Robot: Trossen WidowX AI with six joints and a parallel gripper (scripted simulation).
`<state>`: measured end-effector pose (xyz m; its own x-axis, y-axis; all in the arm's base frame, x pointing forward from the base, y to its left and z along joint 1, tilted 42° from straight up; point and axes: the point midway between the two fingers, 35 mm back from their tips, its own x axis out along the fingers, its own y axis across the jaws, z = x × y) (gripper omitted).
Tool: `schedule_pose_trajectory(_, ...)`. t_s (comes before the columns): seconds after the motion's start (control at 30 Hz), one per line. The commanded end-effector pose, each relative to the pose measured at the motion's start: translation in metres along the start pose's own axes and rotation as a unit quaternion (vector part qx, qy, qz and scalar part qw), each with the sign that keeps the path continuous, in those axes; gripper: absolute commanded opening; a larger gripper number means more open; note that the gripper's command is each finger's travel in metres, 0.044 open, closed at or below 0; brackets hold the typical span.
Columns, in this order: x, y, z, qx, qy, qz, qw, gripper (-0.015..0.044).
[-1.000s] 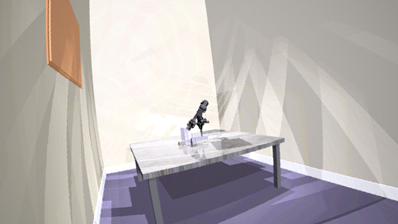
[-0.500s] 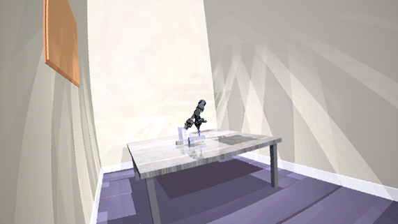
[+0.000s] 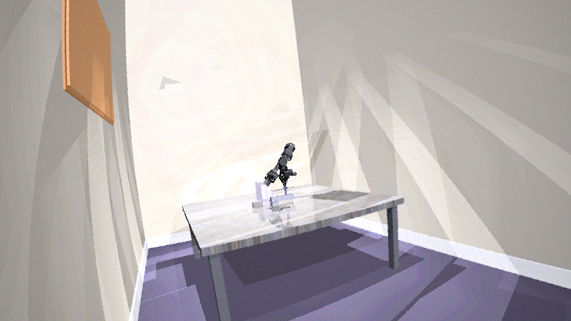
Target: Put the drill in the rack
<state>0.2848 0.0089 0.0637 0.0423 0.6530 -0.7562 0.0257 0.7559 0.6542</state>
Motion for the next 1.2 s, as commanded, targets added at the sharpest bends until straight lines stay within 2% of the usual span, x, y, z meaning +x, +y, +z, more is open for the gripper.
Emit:
schedule_pose_trajectory(0.0,0.018,0.005,-0.006,-0.005,0.022,0.008,1.0,0.0)
schedule_pose_trajectory(0.77,0.031,0.007,-0.006,-0.005,0.022,0.008,1.0,0.0)
schedule_pose_trajectory(0.9,0.011,0.004,-0.001,-0.005,0.022,0.006,1.0,0.0105)
schedule_pose_trajectory(1.07,-0.041,-0.001,0.003,-0.005,0.023,0.006,1.0,0.0236)
schedule_pose_trajectory(1.17,-0.049,-0.001,0.003,-0.005,0.023,0.006,1.0,0.0315)
